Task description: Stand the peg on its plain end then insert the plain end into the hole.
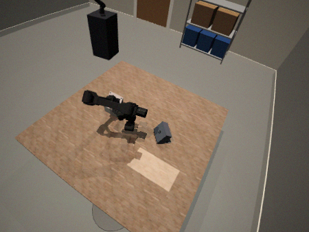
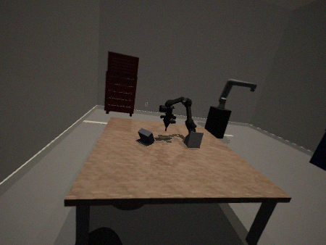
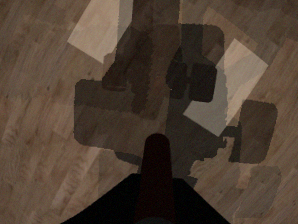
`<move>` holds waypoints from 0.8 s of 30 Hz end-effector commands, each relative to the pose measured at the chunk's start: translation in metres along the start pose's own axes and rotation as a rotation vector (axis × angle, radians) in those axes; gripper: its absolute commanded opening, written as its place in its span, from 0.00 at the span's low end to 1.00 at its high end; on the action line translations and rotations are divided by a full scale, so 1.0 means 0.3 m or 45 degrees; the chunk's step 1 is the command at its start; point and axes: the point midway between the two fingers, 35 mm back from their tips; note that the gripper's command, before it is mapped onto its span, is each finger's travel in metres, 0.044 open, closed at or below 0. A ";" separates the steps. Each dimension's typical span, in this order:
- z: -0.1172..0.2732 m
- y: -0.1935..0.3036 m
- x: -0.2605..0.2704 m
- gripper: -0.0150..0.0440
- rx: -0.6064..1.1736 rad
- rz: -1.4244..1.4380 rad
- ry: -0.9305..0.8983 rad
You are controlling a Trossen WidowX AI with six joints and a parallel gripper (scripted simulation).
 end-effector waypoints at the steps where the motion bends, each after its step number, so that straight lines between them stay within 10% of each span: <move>1: 0.005 0.001 -0.005 0.25 0.005 -0.016 0.023; 24: -0.040 0.065 -0.055 0.25 0.171 -0.206 0.297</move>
Point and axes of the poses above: the point midway between the two fingers, 35 mm back from their tips, its own z axis back along the fingers, its own x axis across the jaws, y = z × x, and after that the axes turned 6 degrees about -z, right-handed
